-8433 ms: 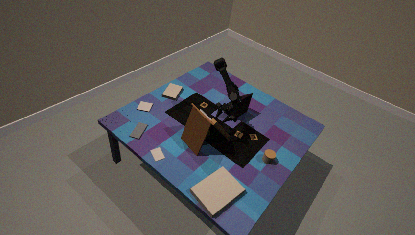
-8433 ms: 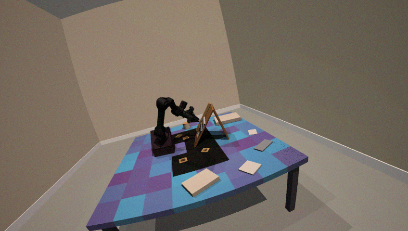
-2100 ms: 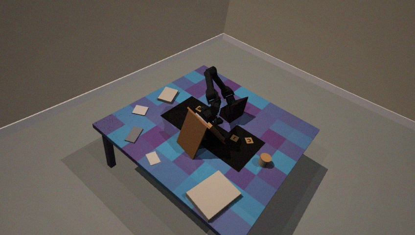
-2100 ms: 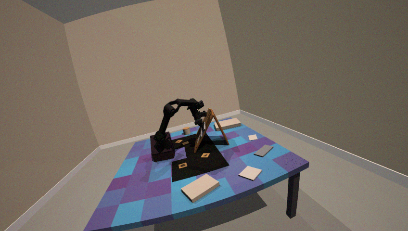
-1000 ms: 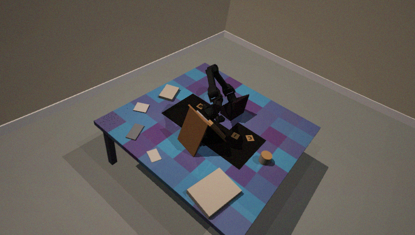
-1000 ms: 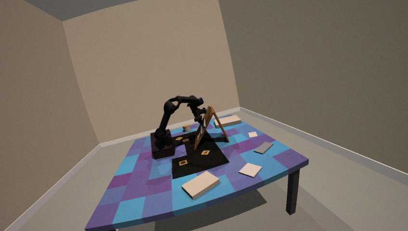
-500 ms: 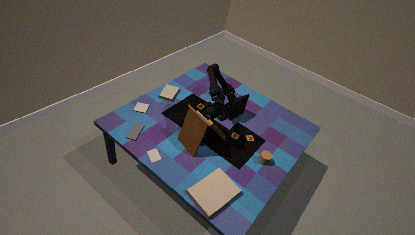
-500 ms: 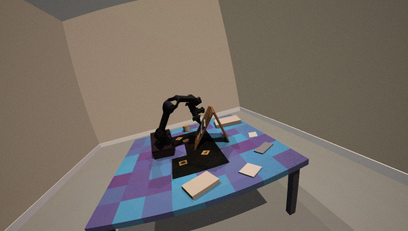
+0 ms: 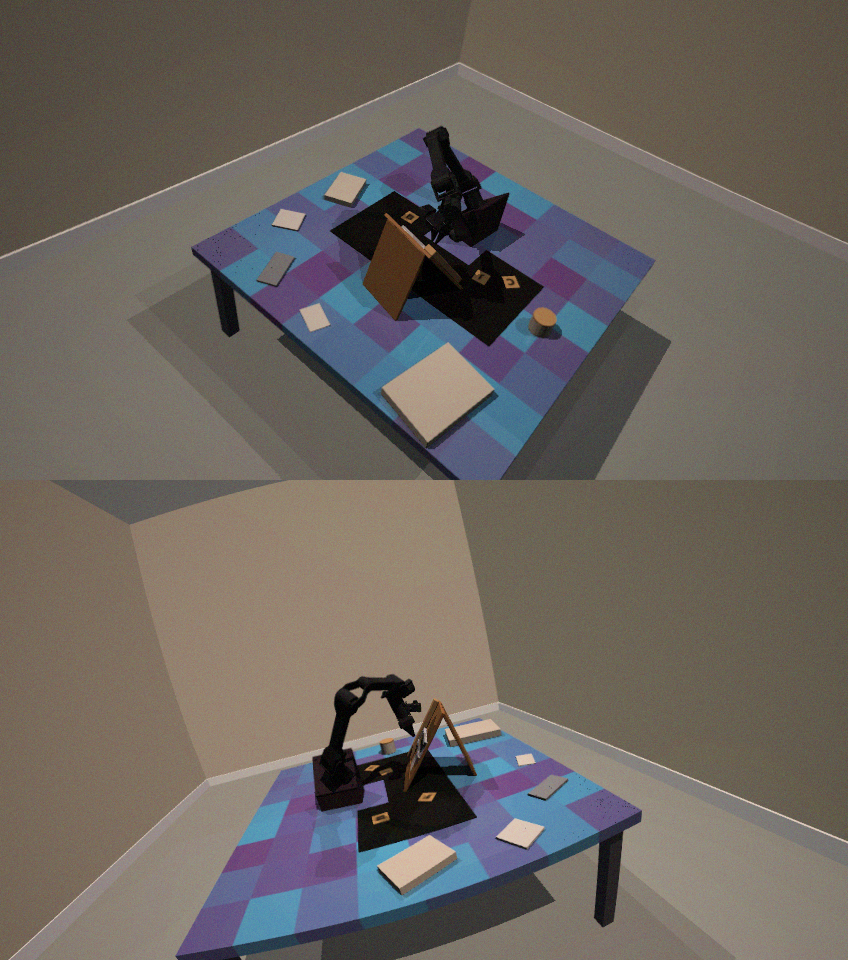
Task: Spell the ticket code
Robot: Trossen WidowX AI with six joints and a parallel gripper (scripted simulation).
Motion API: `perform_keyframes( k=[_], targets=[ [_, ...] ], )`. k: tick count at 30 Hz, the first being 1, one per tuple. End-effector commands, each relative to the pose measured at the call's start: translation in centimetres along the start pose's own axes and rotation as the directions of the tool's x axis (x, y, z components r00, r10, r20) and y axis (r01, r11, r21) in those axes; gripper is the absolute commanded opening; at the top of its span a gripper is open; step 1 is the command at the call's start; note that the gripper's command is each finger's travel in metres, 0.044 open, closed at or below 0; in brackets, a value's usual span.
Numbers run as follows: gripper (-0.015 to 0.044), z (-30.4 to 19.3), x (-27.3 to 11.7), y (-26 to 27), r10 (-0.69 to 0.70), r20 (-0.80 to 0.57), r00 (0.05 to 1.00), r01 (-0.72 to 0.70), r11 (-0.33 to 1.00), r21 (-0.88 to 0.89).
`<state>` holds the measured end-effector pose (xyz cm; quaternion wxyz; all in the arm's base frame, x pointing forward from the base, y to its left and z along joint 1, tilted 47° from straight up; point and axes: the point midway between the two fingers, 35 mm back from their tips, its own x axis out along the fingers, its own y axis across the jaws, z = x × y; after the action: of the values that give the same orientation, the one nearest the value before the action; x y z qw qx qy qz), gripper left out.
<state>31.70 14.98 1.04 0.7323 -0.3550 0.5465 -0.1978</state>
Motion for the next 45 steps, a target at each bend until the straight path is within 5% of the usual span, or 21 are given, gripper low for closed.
perform_keyframes(
  k=[1,7,12,20,45],
  targets=[
    [0.0157,-0.4,-3.6,-0.8,0.064,0.082,0.995,-0.039,0.959,-0.282],
    [0.0315,-2.4,-8.6,-2.3,0.173,0.205,0.963,0.04,0.664,-0.747],
    [0.044,-4.2,-11.4,-3.4,0.248,0.281,0.927,0.183,0.356,-0.916],
    [0.044,-6.3,-13.8,-4.5,0.332,0.357,0.873,0.384,-0.016,-0.923],
    [0.044,-6.4,-13.8,-4.5,0.334,0.358,0.872,0.387,-0.022,-0.922]
  ],
)
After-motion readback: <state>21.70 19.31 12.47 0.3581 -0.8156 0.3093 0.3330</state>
